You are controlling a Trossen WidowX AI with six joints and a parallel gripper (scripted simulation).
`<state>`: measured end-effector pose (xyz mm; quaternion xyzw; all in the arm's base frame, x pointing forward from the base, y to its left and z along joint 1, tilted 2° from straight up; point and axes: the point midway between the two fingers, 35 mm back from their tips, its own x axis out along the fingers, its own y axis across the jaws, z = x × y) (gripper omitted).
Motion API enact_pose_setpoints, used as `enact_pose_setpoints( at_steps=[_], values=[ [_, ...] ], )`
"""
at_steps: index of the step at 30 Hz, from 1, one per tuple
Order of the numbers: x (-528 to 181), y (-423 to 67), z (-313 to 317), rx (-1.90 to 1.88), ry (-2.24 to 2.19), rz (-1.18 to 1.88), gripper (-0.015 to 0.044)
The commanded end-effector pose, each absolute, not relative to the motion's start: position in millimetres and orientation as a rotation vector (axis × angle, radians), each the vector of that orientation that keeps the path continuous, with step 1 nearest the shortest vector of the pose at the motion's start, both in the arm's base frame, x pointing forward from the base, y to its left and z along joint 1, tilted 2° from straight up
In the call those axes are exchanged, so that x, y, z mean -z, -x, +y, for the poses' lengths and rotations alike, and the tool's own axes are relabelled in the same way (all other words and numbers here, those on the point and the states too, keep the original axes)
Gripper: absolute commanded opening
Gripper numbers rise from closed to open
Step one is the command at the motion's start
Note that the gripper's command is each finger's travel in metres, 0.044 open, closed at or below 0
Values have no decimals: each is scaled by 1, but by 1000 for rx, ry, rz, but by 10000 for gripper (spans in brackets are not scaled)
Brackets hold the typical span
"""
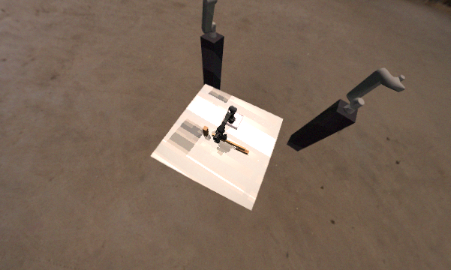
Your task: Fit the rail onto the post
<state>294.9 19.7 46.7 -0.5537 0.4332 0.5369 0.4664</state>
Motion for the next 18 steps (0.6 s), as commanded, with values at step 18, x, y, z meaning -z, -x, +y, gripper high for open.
enact_pose_setpoints(
  at_steps=[18],
  values=[
    [-48,-295,17,-1318,1359,1060,0]
  ],
)
